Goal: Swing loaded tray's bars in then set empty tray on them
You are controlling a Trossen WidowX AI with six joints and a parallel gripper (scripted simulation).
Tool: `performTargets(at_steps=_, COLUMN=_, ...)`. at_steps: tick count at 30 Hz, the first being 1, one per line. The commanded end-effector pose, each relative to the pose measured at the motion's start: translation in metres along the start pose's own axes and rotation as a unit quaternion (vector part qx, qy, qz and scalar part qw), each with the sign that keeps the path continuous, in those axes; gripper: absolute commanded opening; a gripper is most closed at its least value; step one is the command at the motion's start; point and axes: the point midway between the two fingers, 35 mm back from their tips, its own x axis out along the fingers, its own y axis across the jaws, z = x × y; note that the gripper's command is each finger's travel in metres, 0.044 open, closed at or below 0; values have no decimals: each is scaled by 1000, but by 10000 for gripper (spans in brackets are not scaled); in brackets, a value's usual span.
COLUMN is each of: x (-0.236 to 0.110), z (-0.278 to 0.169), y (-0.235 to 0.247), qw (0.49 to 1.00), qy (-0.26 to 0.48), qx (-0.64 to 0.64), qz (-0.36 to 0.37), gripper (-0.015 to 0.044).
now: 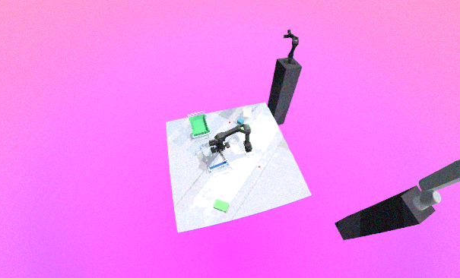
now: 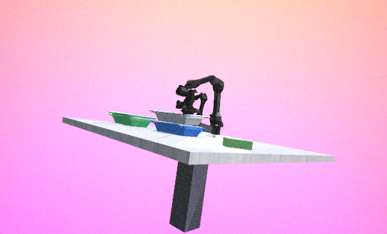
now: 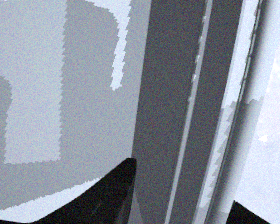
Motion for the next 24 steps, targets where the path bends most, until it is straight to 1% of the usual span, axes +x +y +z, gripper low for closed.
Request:
performTargets(at_steps=1, x=5, z=0, y=-7, qw=1000, qy=0, qx=-2, qz=-14, gripper=0)
performTargets(at_steps=5, x=5, z=0, y=-7, qw=1000, qy=0, qx=-2, qz=-14, gripper=0)
performTargets(at_steps=24, x=5, z=0, y=-7, qw=1000, qy=0, qx=-2, qz=-14, gripper=279)
